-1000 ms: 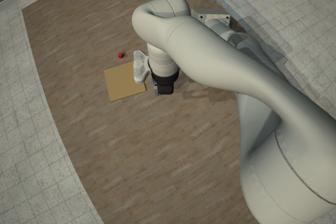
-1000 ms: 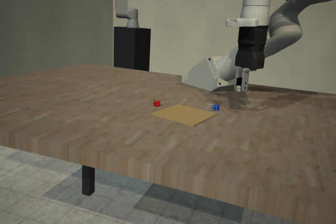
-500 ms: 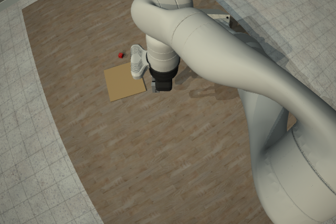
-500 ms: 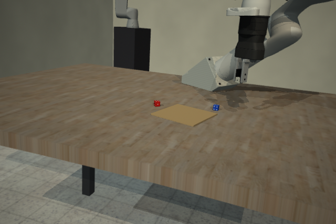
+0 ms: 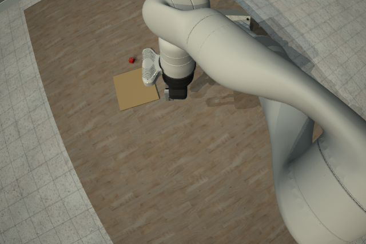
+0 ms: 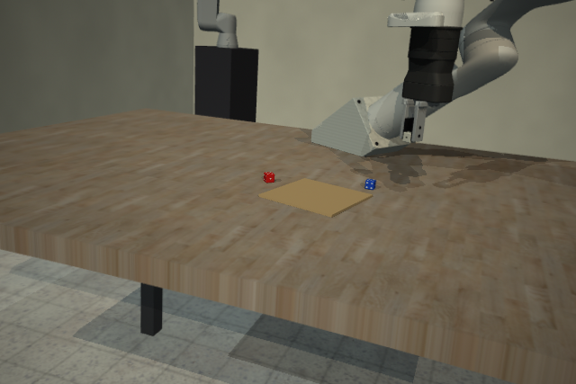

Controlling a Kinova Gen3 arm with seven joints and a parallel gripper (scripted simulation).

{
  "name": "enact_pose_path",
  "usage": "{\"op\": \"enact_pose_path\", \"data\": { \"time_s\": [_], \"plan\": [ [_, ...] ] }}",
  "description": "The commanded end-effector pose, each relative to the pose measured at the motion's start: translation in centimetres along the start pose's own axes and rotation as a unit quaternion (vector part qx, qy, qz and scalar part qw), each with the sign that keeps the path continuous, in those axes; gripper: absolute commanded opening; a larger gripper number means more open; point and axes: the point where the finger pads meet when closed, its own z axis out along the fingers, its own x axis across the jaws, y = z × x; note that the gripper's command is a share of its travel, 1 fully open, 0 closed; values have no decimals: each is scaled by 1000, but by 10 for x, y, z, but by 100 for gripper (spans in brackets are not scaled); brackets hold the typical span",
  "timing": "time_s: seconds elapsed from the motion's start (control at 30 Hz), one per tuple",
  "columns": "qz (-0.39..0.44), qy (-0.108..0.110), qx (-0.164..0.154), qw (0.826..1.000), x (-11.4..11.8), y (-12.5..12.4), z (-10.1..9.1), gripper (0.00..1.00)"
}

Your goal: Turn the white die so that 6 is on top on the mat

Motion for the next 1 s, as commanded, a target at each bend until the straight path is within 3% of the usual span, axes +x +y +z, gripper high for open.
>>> {"op": "enact_pose_path", "data": {
  "time_s": [0.0, 0.53, 0.97],
  "plan": [
    [4, 0, 0, 1000, 1, -1, 0, 34],
    [89, -3, 2, 996, 7, -15, -3, 34],
    [226, -8, 3, 974, 17, -37, -6, 34]
  ]
}}
